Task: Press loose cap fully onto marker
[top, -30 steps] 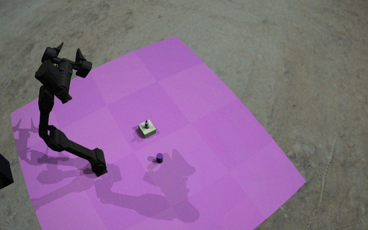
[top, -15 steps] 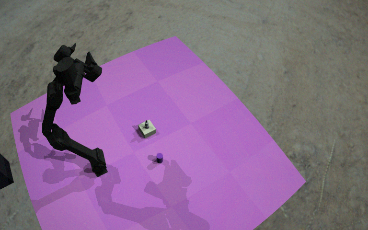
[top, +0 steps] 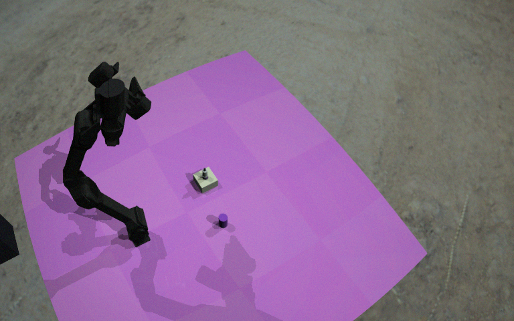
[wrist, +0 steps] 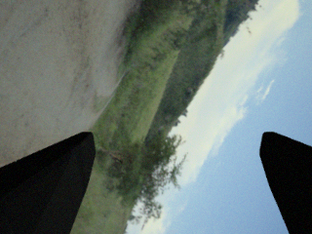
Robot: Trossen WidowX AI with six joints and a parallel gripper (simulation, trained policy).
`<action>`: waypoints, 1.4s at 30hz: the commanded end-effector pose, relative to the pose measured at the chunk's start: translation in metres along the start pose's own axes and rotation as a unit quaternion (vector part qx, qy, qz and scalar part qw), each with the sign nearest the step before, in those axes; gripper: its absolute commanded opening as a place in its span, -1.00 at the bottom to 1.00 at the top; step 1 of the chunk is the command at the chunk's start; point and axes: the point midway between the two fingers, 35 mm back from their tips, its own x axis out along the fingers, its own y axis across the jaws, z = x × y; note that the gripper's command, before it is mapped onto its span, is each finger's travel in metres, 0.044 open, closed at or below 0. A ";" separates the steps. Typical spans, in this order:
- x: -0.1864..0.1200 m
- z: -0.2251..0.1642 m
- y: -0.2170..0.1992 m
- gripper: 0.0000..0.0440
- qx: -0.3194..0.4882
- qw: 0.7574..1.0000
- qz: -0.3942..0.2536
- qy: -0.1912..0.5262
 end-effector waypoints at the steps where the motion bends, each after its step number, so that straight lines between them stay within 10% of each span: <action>1: 0.002 -0.003 0.009 0.50 0.015 1.000 0.008 0.000; 42: 0.001 -0.035 0.128 0.49 0.184 0.972 0.146 0.014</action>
